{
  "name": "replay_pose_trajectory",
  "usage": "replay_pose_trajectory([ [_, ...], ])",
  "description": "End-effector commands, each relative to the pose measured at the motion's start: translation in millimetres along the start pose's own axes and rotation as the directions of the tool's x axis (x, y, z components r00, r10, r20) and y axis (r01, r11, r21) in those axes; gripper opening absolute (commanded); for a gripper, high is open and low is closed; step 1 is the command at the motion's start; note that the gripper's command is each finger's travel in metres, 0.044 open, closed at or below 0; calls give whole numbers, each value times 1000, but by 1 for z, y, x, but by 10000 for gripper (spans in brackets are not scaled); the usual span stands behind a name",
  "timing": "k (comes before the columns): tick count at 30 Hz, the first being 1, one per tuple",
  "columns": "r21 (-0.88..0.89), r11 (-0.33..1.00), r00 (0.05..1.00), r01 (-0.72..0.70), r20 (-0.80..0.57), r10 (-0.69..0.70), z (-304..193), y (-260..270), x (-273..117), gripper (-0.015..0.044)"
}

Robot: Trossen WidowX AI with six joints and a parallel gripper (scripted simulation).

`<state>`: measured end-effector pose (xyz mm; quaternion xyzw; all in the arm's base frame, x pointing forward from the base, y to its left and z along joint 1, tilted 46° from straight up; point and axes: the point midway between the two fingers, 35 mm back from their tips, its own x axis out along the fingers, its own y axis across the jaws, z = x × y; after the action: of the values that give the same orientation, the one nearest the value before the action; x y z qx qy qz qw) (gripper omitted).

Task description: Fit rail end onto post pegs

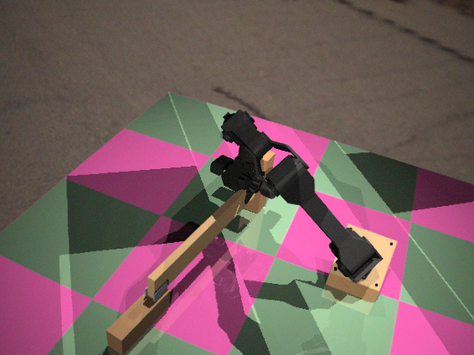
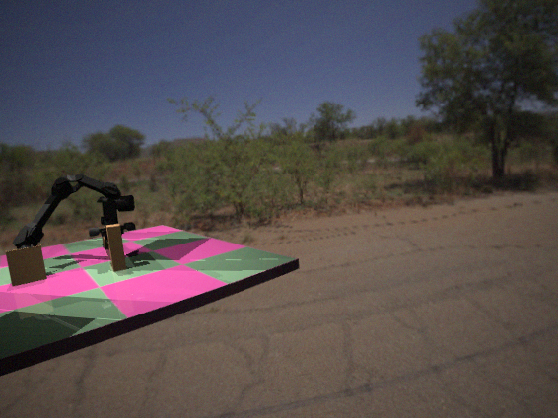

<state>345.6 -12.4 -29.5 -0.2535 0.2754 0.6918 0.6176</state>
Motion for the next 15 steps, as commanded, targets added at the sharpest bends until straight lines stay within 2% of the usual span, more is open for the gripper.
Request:
replay_pose_trajectory([
  [1, 0, 1000, 1000, 0, 0, 0, 0, 0, 0, 26],
  [15, 0, 1000, 1000, 0, 0, 0, 0, 0, 0, 394],
])
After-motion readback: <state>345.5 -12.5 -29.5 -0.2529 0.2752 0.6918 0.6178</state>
